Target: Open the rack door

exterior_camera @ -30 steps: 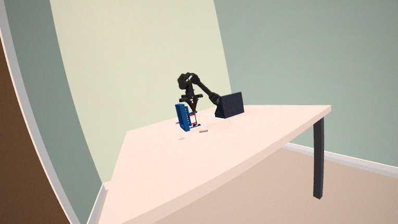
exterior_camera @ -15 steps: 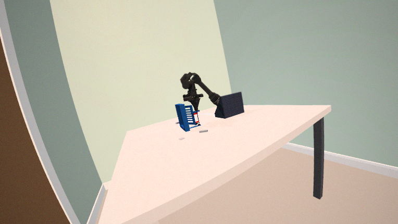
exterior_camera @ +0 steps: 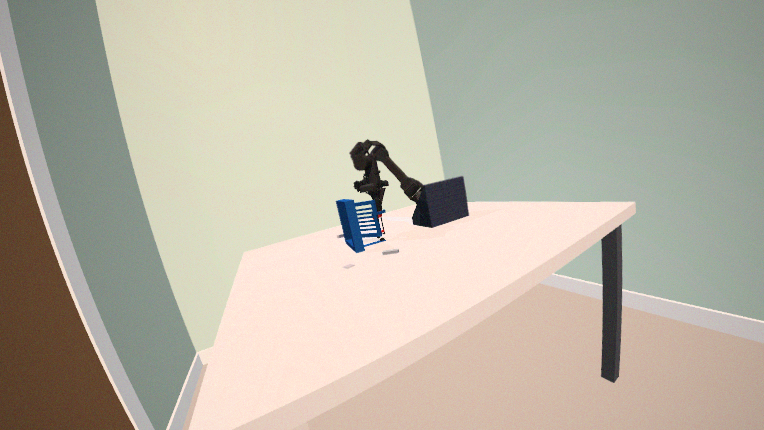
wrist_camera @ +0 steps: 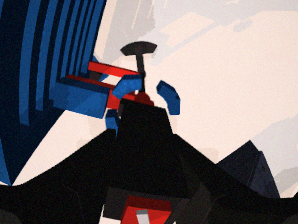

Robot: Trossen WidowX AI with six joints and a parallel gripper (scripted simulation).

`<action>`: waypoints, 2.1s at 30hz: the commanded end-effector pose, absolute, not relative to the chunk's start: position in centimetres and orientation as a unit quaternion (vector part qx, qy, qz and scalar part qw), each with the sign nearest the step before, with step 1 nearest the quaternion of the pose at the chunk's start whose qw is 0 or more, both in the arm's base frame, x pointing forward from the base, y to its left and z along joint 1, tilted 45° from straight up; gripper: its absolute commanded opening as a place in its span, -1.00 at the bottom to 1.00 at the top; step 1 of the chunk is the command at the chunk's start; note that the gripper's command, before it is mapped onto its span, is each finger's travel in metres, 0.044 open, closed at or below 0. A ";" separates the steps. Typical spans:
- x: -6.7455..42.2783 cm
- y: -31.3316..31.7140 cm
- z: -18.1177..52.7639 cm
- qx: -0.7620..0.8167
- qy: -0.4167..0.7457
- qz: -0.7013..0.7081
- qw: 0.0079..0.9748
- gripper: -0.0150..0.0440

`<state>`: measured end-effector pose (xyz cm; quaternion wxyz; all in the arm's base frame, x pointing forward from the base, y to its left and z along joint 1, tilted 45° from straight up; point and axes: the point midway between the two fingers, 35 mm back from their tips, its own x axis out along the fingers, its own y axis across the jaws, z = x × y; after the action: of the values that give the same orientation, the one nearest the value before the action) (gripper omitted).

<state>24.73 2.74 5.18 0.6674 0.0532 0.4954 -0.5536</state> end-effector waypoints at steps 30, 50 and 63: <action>21.6 -2.1 10.2 -0.141 0.631 -0.392 0.655 -0.42; 21.5 -4.9 12.9 -0.233 0.680 -0.299 0.628 -0.42; 21.5 -5.2 13.1 -0.239 0.683 -0.292 0.625 -0.42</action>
<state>21.51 -5.07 13.09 0.6270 -0.2346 0.6818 -0.2948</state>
